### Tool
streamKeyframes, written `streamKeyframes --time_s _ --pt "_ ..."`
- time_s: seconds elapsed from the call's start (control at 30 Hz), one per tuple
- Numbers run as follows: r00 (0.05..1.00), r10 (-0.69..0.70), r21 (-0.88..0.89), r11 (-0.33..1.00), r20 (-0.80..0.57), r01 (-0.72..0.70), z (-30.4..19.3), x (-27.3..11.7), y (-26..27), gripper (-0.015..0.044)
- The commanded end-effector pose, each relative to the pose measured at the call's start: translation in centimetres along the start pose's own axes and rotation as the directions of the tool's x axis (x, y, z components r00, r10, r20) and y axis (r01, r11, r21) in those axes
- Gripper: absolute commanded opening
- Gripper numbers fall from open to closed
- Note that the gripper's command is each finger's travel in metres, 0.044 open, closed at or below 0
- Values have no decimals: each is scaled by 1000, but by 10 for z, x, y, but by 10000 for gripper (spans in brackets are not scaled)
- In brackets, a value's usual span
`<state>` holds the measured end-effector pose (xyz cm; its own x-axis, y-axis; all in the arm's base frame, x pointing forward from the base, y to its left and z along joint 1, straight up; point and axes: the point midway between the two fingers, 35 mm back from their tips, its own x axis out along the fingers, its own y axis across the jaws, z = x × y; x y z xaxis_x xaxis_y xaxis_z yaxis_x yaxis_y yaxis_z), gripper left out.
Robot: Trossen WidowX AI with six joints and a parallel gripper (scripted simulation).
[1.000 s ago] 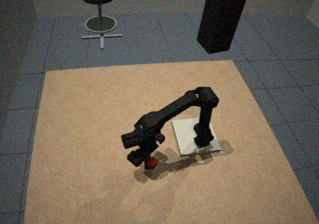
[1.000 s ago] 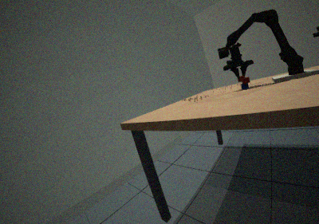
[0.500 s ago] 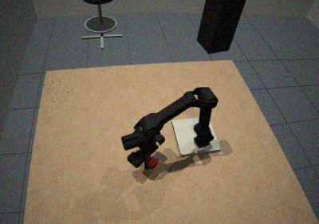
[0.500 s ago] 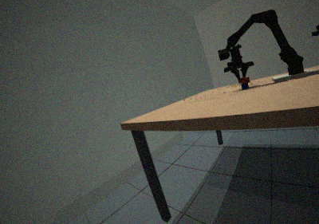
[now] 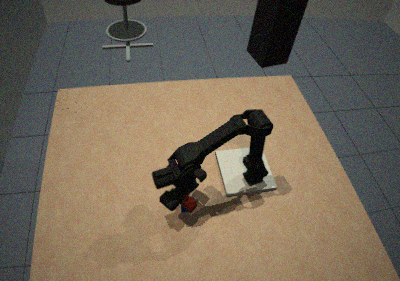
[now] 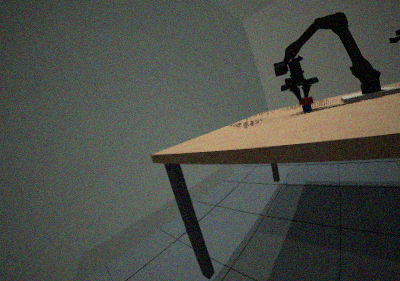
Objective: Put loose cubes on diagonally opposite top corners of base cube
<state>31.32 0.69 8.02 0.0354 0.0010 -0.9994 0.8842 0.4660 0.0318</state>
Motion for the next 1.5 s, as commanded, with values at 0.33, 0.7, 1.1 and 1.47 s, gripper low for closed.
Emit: streamKeyframes --time_s 0.33,0.7,1.1,1.47 --pt "1000 -3 -5 1000 -1 3 0 1 0 205" --pt "1000 0 0 1000 0 0 0 -17 0 205" --pt "1000 0 0 1000 0 0 0 -39 0 205" --pt "1000 0 0 1000 0 0 0 -58 0 205"
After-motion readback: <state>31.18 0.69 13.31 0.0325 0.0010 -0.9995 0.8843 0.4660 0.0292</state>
